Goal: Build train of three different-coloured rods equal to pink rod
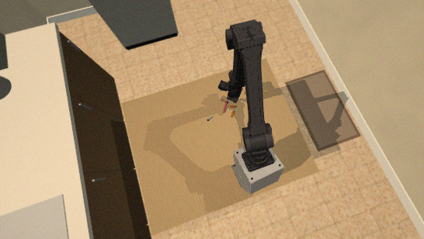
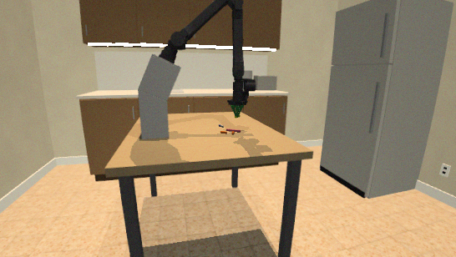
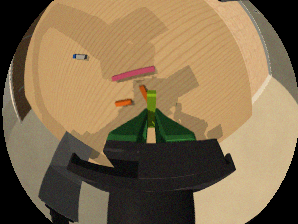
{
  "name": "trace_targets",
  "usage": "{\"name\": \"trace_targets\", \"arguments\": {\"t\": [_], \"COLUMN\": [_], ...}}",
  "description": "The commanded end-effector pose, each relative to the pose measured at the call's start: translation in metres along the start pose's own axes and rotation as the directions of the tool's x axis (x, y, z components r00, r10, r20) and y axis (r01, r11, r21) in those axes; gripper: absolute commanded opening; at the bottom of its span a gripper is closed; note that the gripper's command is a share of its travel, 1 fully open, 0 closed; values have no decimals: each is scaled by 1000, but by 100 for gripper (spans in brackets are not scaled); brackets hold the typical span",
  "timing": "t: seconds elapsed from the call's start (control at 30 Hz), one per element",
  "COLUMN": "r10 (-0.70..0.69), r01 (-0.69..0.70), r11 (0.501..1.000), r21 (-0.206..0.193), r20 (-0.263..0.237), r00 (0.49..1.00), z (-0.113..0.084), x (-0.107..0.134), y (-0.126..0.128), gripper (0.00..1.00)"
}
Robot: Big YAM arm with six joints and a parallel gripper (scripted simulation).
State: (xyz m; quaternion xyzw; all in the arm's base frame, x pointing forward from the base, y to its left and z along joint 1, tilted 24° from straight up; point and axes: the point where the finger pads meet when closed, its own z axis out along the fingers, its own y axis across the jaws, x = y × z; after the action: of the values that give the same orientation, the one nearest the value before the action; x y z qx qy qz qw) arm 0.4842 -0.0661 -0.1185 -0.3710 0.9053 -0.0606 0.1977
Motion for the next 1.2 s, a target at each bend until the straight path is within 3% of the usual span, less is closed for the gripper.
{"name": "trace_targets", "arguments": {"t": [0.0, 0.03, 0.2, 0.23, 0.43, 0.47, 0.7, 0.73, 0.93, 0.97, 1.0, 1.17], "r10": [-62, -159, -158, -264, -247, -371, -361, -477, -476, -460, -576, -576], "r01": [61, 158, 158, 263, 247, 370, 361, 476, 476, 459, 575, 575], "r11": [998, 987, 987, 964, 968, 928, 932, 879, 879, 888, 817, 818], "r21": [33, 36, 27, 36, 38, 37, 32, 38, 27, 36, 38, 30], "r20": [28, 23, 21, 20, 15, 16, 12, 12, 13, 6, 9, 11], "r00": [998, 987, 987, 964, 969, 928, 932, 879, 879, 888, 818, 818], "z": [-8, -10, -5, -9, -6, -9, -5, -9, -5, -5, -9, -5], "x": [-16, -22, -21, -30, -24, -37, -33, -45, -43, -39, -52, -52], "y": [-8, 3, 4, 14, 7, 25, 22, 37, 40, 30, 49, 51], "gripper": [4, 4, 4, 4, 4, 4, 4, 4, 4, 4, 4, 4]}}
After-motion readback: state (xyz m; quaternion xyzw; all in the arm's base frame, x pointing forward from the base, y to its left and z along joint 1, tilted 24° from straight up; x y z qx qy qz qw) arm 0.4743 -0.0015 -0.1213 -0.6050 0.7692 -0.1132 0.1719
